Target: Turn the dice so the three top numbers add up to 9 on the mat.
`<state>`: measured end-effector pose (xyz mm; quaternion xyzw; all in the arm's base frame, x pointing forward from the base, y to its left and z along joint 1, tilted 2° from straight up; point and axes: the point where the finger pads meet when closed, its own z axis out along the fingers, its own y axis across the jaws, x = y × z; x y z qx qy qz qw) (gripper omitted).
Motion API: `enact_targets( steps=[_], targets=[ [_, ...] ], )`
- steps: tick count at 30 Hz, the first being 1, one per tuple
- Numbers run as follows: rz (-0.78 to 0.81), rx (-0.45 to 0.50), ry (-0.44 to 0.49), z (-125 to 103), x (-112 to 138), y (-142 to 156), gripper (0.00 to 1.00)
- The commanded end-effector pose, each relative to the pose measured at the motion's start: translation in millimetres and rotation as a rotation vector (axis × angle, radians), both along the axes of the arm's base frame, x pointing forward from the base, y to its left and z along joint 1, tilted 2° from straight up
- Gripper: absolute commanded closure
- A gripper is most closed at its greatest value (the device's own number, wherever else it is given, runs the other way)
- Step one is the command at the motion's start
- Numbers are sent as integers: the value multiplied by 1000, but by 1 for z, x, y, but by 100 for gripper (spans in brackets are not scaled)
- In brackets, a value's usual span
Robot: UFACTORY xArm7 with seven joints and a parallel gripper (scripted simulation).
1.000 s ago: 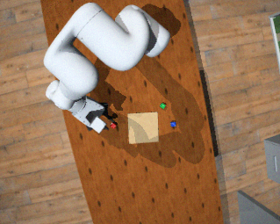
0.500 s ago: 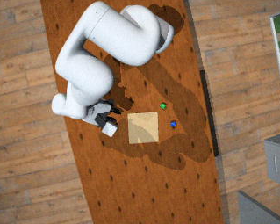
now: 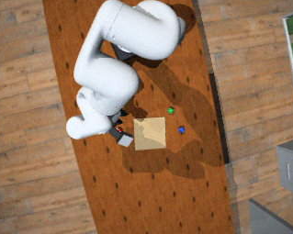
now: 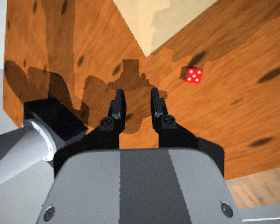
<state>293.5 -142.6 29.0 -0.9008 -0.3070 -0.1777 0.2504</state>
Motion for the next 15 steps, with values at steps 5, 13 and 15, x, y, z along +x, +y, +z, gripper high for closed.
enact_targets(
  steps=[5, 13, 15],
  targets=[
    [21, -212, 170, 9, 12, -10, 64],
    [1, -402, 201, 25, 36, -17, 64],
    [-11, -462, 195, 32, 47, -18, 64]
  ],
)
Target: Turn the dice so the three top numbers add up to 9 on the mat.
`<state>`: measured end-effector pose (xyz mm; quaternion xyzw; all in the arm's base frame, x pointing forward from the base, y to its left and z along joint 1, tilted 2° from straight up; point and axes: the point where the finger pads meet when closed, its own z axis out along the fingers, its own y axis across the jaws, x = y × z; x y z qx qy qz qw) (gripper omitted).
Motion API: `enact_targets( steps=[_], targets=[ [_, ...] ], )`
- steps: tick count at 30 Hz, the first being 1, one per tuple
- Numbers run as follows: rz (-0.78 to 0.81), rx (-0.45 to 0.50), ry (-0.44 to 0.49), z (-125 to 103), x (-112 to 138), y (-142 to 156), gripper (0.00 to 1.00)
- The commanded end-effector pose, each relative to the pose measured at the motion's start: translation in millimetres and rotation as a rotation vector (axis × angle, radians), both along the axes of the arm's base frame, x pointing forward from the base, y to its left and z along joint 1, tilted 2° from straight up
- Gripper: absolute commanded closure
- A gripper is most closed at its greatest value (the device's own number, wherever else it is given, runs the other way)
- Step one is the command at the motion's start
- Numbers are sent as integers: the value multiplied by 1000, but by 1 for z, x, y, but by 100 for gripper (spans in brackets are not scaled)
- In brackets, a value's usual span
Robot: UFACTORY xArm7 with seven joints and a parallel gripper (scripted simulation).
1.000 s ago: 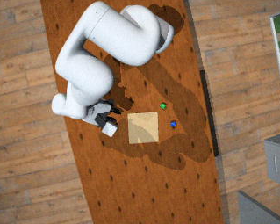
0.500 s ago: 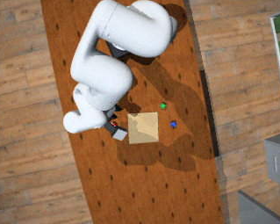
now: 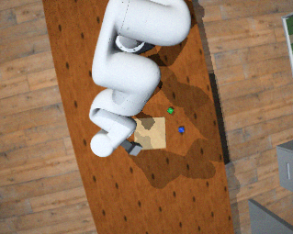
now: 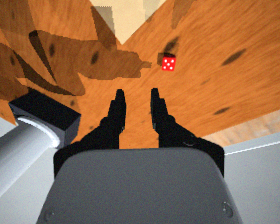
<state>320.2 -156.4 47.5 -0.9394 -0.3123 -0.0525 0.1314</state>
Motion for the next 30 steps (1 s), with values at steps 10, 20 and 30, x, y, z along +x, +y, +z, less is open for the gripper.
enact_targets(
  steps=[10, 20, 30],
  targets=[
    [-24, -279, -17, 33, 48, -1, 64],
    [-24, -279, -17, 33, 48, -1, 0],
    [32, -281, -25, 31, 47, -1, 0]
  ],
)
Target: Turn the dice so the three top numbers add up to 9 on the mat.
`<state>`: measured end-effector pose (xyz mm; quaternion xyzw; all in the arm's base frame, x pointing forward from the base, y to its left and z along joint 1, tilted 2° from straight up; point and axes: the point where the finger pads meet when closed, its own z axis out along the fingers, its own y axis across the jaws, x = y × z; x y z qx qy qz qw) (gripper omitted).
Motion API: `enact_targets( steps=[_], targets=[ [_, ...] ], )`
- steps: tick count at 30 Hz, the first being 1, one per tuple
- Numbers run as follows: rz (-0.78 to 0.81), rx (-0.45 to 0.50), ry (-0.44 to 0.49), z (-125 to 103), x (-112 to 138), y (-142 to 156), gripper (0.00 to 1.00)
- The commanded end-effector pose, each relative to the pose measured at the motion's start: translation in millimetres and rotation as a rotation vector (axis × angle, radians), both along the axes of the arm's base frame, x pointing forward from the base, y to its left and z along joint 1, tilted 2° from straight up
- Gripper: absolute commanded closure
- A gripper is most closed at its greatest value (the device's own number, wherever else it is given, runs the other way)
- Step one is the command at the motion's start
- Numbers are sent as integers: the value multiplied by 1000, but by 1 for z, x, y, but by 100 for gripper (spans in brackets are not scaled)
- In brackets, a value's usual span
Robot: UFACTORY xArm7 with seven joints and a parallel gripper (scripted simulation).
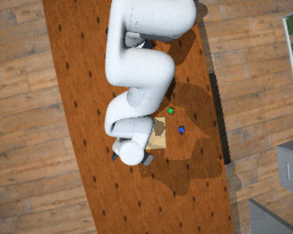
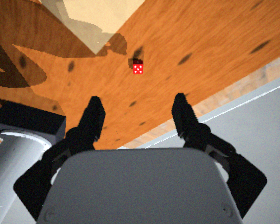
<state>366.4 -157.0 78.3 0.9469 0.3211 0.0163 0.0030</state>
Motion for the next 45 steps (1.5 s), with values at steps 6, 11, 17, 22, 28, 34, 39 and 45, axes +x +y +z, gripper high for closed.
enact_targets(
  steps=[6, 11, 17, 22, 28, 34, 39, 45],
  targets=[
    [239, -10, -5, -5, 0, -2, 0],
    [401, -16, -5, -10, -1, -3, 0],
    [518, -20, -5, -13, -1, -3, 0],
    [710, -27, -5, -19, -2, -4, 0],
    [894, -33, -6, -24, -3, -5, 0],
    [1005, -37, -6, -27, -4, -5, 0],
    [1196, -44, -7, -32, -5, -6, 0],
    [1379, -50, -8, -37, -7, -6, 0]
  ],
)
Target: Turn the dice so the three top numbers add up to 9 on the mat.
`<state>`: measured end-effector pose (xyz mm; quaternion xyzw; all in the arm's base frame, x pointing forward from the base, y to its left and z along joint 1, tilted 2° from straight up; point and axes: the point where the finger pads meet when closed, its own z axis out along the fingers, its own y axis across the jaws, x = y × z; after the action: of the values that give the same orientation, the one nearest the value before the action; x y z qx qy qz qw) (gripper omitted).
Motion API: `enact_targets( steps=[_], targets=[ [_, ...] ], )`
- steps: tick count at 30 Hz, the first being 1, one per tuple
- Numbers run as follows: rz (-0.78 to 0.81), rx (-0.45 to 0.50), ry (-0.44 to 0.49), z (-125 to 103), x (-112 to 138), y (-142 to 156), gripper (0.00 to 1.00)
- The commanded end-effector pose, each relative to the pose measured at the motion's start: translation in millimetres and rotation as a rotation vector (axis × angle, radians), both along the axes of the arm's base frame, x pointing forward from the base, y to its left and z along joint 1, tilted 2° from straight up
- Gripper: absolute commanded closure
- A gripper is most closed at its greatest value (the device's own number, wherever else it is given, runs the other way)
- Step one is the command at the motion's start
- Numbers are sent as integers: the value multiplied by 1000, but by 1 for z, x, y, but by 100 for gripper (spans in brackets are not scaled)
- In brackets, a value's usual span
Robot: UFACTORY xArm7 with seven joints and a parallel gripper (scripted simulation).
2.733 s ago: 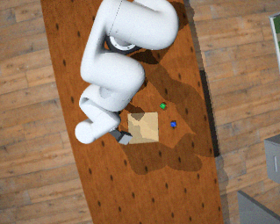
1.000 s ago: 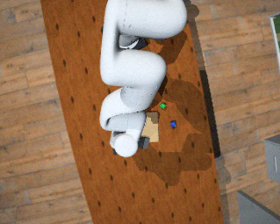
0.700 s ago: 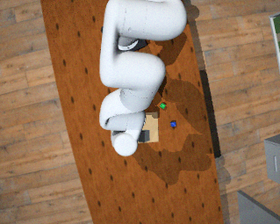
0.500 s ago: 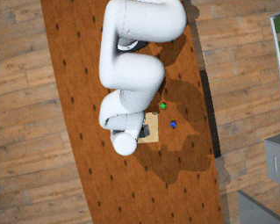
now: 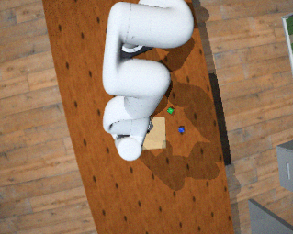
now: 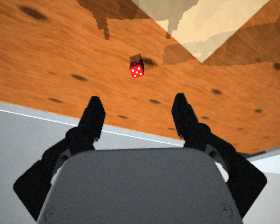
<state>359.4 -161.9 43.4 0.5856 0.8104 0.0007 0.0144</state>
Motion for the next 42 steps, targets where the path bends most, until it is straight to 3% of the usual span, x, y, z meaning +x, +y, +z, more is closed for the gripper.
enact_targets(
  steps=[1, 3, 13, 14, 42],
  targets=[
    [155, 13, -11, -3, 0, -1, 0],
    [233, 11, -11, -5, 0, -1, 0],
    [319, 9, -10, -7, -1, -1, 0],
    [319, 9, -10, -7, -1, -1, 64],
    [319, 9, -10, -7, -1, -1, 64]
  ],
)
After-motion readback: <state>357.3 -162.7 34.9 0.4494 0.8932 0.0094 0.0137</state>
